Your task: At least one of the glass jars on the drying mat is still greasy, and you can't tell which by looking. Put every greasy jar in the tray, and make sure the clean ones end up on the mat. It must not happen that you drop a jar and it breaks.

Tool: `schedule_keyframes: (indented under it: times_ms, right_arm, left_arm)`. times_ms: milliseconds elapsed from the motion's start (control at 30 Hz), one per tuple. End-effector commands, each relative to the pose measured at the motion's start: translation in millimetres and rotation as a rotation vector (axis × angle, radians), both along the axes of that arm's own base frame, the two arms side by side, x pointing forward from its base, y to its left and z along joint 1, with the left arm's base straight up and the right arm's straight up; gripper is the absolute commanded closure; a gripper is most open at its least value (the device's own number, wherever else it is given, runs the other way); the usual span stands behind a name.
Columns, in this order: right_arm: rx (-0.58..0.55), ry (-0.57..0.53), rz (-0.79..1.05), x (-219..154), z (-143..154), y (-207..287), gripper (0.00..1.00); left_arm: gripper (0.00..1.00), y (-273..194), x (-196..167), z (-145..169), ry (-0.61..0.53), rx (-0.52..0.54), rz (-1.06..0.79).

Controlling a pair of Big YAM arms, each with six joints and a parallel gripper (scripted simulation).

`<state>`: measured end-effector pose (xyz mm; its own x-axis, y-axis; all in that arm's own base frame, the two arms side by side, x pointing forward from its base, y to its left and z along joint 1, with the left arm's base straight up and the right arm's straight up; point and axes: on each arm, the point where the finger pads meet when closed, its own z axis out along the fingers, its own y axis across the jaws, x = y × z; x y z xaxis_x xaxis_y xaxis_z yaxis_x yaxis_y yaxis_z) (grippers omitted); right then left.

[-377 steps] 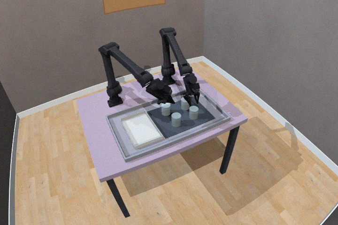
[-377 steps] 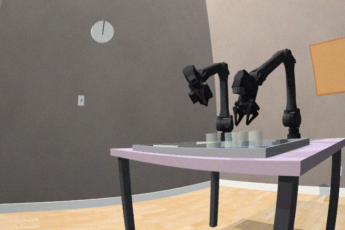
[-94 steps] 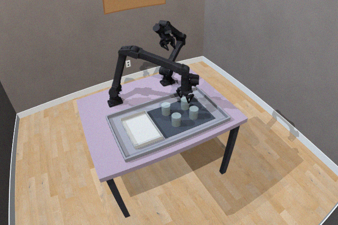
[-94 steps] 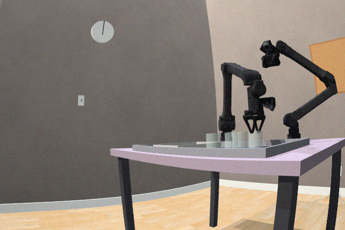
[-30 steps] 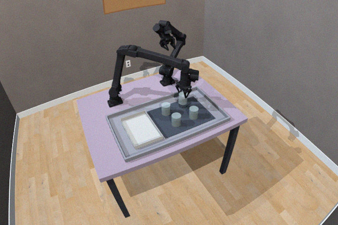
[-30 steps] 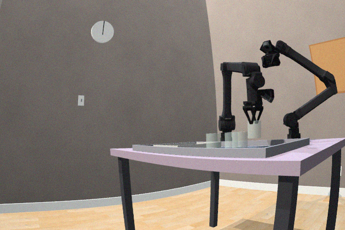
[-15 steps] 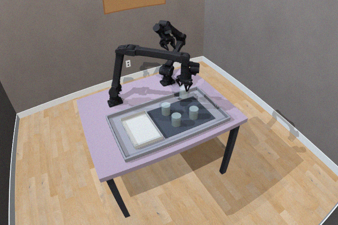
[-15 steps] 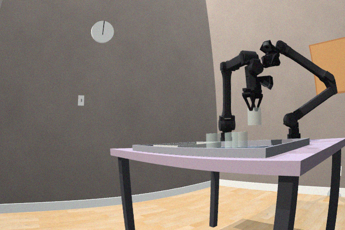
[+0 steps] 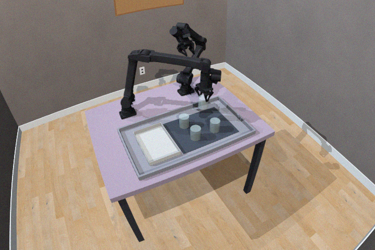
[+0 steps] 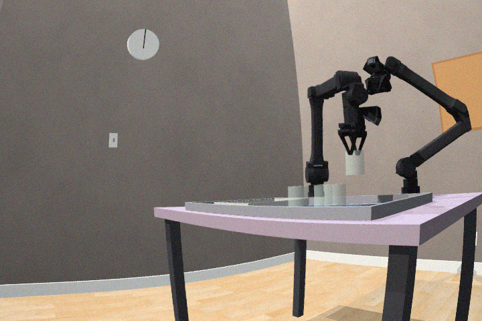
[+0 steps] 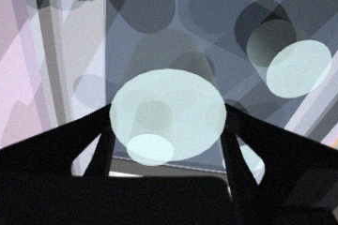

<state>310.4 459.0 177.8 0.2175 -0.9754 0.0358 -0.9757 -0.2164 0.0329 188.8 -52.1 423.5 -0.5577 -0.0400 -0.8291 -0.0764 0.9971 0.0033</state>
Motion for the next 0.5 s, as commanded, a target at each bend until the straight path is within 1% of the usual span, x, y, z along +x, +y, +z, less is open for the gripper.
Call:
schedule_keyframes:
  times_ms: [0, 33, 100, 167, 200, 267, 333, 400, 467]
  right_arm:
    - [0.098, -0.062, 0.008, 11.1, 71.1, 16.5, 0.38]
    - [0.1, -0.063, 0.008, 10.5, 75.8, 15.6, 0.38]
    - [0.08, -0.05, 0.008, 6.5, 66.4, 9.5, 0.38]
    - [0.088, -0.055, 0.009, 9.8, 67.0, 8.7, 0.38]
    - [0.088, -0.056, 0.013, 11.2, 66.8, 5.6, 0.38]
    - [0.088, -0.056, 0.013, 11.2, 66.8, 5.6, 0.38]
    - [0.09, -0.056, 0.023, 12.4, 66.2, -4.8, 0.38]
    - [0.075, -0.046, 0.032, 10.2, 54.8, -24.9, 0.38]
    - [0.074, -0.046, 0.037, 10.7, 53.4, -47.3, 0.38]
  left_arm:
    - [0.4, -3.3, -0.7, 24.2, -0.027, -0.039, -0.009]
    - [0.4, -3.3, -0.7, 24.2, -0.027, -0.039, -0.009]
    - [0.4, -3.3, -0.7, 24.2, -0.027, -0.039, -0.009]
    - [0.4, -4.4, 1.4, 24.2, -0.028, -0.028, -0.009]
    - [0.4, -6.7, 4.6, 18.0, -0.018, -0.003, -0.015]
    - [0.4, -6.7, 4.6, 18.0, -0.018, -0.003, -0.015]
    - [0.4, -7.3, 6.4, 6.9, -0.002, 0.008, -0.031]
    - [0.4, -11.9, 8.0, -2.4, 0.023, 0.004, -0.052]
    - [0.4, -17.0, 9.8, -10.3, 0.046, -0.008, -0.077]
